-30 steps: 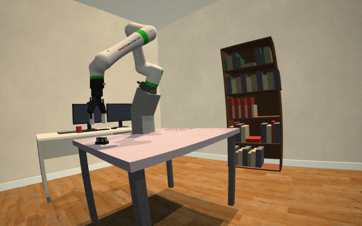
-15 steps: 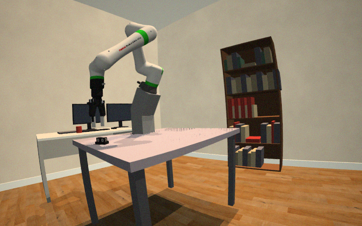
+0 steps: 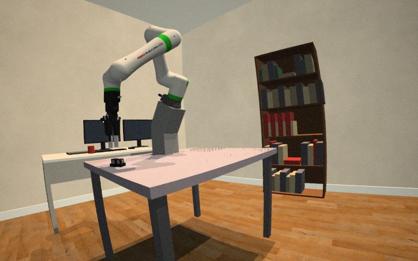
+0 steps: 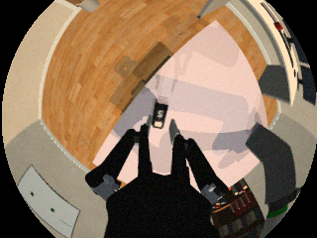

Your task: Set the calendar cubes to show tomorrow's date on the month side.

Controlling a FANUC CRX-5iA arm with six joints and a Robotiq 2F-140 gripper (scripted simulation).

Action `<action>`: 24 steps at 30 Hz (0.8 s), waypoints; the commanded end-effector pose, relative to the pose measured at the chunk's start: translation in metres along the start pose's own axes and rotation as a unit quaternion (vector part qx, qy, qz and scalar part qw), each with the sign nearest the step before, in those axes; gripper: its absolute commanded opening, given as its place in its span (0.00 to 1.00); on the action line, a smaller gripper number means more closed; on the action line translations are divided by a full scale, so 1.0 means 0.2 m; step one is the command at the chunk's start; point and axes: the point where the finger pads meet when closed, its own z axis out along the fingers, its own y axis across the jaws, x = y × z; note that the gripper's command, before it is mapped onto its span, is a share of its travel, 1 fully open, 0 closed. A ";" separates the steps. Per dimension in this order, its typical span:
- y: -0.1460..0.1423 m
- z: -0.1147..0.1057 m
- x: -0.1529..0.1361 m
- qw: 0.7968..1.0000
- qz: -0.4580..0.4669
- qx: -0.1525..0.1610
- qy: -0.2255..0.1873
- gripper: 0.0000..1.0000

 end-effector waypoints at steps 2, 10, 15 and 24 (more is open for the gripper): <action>0.00 0.00 0.00 1.000 0.000 0.000 0.000 0.36; 0.00 0.00 0.00 1.000 0.000 0.000 0.000 0.36; 0.00 0.00 0.00 1.000 0.000 0.000 0.000 0.36; 0.00 0.01 0.00 1.000 0.000 0.000 0.000 0.36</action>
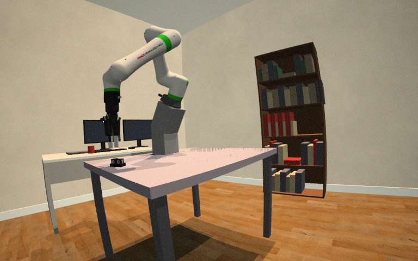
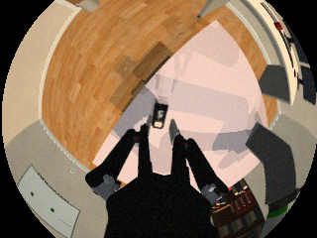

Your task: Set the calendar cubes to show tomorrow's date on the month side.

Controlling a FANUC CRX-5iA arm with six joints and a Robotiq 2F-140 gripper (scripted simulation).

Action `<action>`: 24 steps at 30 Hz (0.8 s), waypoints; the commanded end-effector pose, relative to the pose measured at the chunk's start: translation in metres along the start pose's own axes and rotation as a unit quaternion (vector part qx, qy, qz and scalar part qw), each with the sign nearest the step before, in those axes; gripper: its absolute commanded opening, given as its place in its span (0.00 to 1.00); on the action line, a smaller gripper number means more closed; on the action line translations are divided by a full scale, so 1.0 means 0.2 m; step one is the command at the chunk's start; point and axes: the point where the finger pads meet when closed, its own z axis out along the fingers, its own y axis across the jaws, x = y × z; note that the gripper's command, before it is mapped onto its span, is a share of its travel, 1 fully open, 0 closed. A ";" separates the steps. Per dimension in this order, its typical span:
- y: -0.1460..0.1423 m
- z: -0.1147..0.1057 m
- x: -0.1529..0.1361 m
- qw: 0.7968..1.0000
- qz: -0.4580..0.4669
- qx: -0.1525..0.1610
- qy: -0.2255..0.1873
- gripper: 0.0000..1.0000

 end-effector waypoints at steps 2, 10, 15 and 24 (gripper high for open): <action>0.00 0.01 0.00 1.000 0.000 0.000 0.000 0.36; 0.00 0.05 0.00 1.000 0.000 0.000 0.000 0.36; 0.00 0.08 0.00 1.000 0.000 0.000 0.000 0.36; 0.00 0.15 0.00 1.000 0.000 0.000 0.000 0.36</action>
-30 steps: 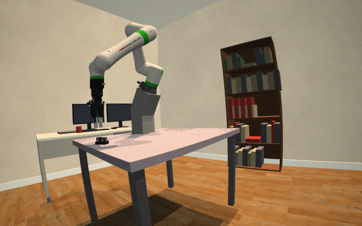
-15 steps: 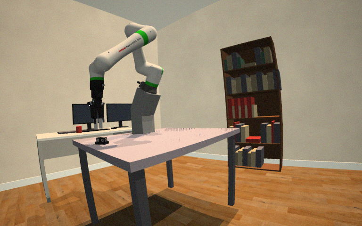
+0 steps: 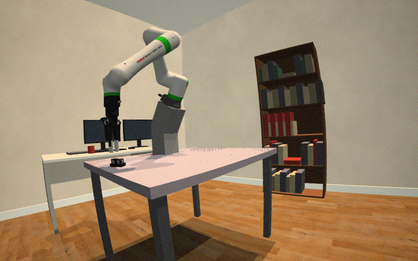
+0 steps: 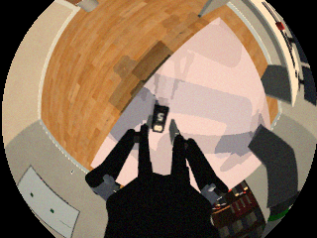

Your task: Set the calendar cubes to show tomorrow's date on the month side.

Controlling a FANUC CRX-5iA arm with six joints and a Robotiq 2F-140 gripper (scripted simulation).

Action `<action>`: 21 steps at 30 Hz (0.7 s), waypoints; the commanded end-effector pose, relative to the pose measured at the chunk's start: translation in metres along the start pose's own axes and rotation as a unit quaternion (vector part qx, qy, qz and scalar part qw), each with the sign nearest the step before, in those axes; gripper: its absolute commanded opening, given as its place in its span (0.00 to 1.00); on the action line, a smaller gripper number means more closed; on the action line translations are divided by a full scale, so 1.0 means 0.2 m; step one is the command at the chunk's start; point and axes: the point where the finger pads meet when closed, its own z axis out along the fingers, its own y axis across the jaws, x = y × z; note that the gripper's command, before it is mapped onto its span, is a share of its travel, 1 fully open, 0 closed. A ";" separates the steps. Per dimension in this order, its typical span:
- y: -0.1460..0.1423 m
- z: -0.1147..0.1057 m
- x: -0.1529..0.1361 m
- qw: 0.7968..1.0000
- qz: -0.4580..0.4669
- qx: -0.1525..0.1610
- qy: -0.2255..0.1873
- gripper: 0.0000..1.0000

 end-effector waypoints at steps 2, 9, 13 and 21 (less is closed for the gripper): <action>0.00 0.04 0.00 1.000 0.000 0.000 0.000 0.36; 0.00 0.08 0.00 1.000 0.000 0.000 0.000 0.36; 0.00 0.10 0.00 1.000 0.000 0.000 0.000 0.36; 0.00 0.12 0.00 1.000 0.000 0.000 0.000 0.36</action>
